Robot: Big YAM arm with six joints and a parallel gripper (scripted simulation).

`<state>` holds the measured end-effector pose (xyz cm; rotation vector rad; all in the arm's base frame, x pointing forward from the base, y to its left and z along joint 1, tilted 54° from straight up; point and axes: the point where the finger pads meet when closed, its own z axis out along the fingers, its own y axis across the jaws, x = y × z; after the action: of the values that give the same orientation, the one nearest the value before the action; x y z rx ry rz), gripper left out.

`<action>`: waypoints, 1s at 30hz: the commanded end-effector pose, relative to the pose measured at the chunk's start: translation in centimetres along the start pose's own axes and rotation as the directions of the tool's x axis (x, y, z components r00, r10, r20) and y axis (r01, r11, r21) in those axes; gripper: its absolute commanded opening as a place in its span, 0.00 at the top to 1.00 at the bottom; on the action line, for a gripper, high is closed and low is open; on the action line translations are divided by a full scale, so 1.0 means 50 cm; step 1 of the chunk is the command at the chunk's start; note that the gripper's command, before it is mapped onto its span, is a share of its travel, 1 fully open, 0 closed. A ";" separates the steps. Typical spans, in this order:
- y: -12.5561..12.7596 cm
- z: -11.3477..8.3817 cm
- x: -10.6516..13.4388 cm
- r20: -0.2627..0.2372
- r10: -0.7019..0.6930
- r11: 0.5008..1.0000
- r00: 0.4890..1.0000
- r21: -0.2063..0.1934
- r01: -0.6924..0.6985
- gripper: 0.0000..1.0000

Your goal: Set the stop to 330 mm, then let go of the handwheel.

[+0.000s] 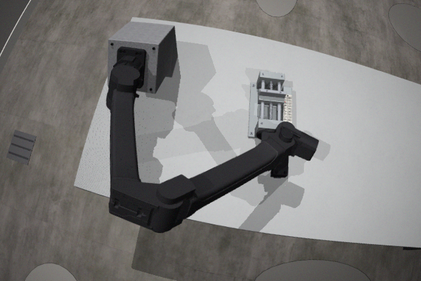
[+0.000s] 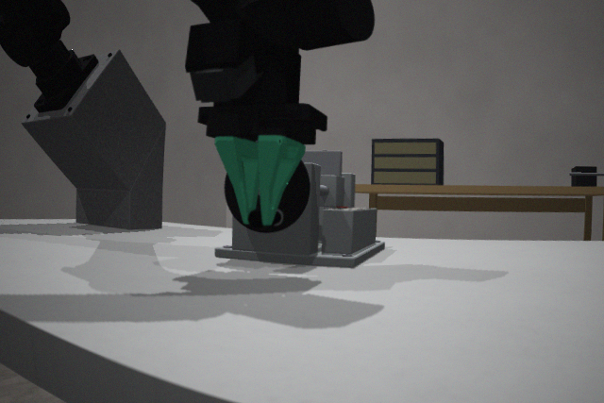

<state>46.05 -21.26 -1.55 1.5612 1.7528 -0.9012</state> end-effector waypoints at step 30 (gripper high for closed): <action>0.096 -0.061 0.015 -0.004 0.014 0.998 1.000 -0.058 -0.014 0.94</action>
<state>47.21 -20.39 -1.08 1.5715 1.7513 -0.9160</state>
